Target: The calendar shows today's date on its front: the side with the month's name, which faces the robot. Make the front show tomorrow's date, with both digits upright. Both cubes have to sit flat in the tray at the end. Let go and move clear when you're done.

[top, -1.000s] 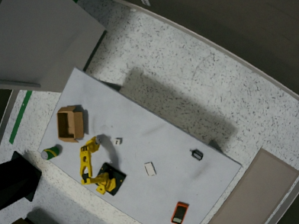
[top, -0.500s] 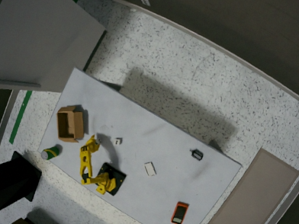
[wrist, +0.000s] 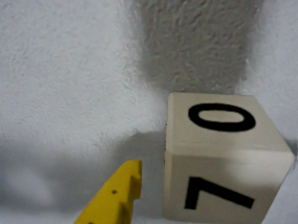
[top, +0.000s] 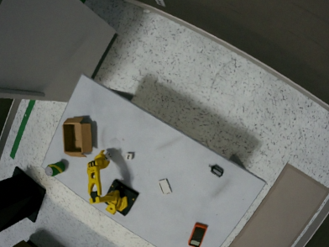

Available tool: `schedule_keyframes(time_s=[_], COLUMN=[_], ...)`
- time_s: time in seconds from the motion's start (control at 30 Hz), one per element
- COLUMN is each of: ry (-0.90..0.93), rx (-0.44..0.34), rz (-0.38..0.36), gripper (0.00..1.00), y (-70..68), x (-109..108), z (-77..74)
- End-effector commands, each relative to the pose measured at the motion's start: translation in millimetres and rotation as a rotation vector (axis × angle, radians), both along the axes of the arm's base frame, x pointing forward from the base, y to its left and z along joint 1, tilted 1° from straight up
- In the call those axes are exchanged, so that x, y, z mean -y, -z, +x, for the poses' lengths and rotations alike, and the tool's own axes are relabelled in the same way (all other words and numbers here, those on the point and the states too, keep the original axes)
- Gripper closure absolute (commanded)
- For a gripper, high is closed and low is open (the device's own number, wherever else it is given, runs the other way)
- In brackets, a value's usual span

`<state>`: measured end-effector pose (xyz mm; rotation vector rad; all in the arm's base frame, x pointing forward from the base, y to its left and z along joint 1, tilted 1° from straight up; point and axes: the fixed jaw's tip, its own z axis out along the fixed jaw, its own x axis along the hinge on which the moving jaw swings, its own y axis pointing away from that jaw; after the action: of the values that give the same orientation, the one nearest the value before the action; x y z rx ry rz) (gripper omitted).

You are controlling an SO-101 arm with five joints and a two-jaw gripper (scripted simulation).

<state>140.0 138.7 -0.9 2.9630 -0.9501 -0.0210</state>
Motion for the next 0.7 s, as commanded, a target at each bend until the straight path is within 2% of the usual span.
schedule_keyframes(time_s=[0.0,0.07,0.37,0.67], ry=[0.002,0.002,0.002,0.002], rx=[0.013,0.013,0.013,0.013], rz=[0.015,0.015,0.015,0.015], gripper=[0.64,0.64,0.64,0.64], y=[-17.0,-17.0,-43.9,-47.4], x=[-4,-4,-3,-3], z=[1.8,1.8,0.7,0.3])
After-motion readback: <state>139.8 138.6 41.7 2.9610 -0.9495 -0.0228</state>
